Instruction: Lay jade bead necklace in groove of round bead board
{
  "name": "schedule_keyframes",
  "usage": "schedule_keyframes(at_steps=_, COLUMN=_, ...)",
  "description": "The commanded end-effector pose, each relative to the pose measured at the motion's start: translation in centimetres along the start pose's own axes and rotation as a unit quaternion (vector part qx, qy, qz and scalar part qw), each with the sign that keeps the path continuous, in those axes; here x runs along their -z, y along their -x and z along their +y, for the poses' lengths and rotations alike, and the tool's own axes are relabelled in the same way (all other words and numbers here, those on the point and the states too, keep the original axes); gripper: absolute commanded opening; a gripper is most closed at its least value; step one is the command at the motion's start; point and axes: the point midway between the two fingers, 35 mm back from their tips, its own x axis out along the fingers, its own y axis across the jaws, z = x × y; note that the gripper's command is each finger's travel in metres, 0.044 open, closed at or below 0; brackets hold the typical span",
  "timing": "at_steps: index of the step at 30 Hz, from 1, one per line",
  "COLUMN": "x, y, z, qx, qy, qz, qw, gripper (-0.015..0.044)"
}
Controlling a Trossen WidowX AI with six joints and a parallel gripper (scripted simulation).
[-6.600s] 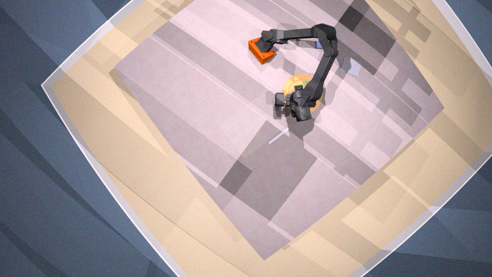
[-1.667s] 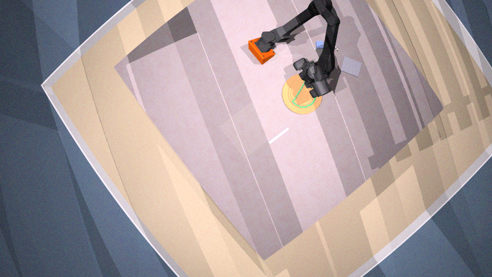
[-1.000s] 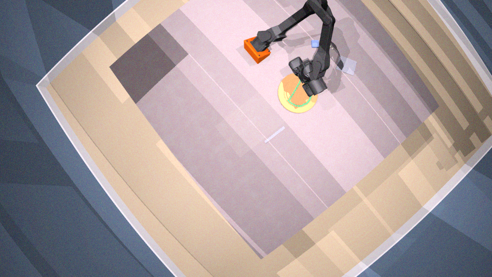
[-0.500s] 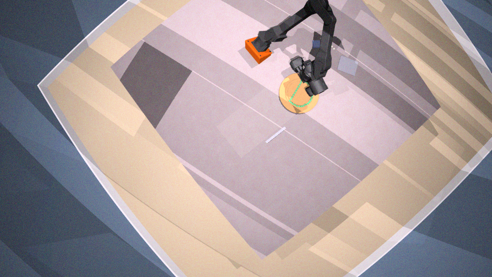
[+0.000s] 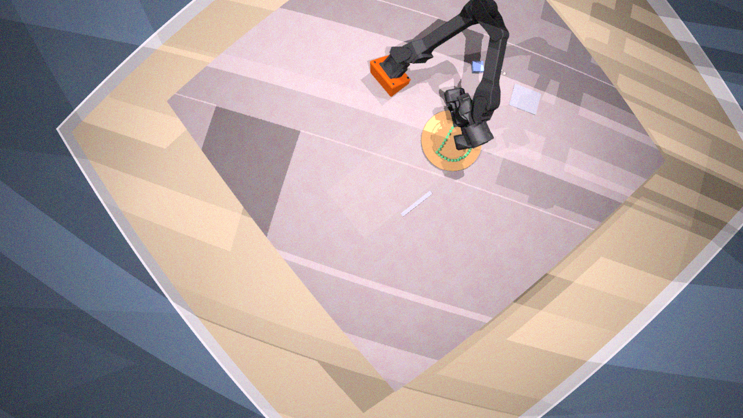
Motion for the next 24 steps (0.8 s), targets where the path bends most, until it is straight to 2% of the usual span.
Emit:
schedule_keyframes(at_steps=1, x=0.9, y=0.5, z=-1.5, qx=0.003, qy=-0.200, qz=0.002, qw=0.980, gripper=0.0230)
schedule_keyframes(at_steps=5, x=2.1, y=1.1, z=-2.9, qx=0.004, qy=-0.417, qz=0.002, qw=0.909, gripper=0.0125)
schedule_keyframes(at_steps=9, x=3.3, y=1.6, z=-4.3, qx=0.005, qy=-0.611, qz=0.002, qw=0.791, gripper=0.0120)
schedule_keyframes(at_steps=14, x=5.0, y=2.2, z=-5.9, qx=0.004, qy=-0.809, qz=0.001, qw=0.587, gripper=0.0120)
schedule_keyframes(at_steps=20, x=6.6, y=2.7, z=-7.1, qx=0.002, qy=-0.924, qz=0.000, qw=0.382, gripper=0.0120)
schedule_keyframes(at_steps=24, x=6.7, y=2.7, z=-7.2, qx=0.002, qy=-0.932, qz=0.000, qw=0.364, gripper=0.0120)
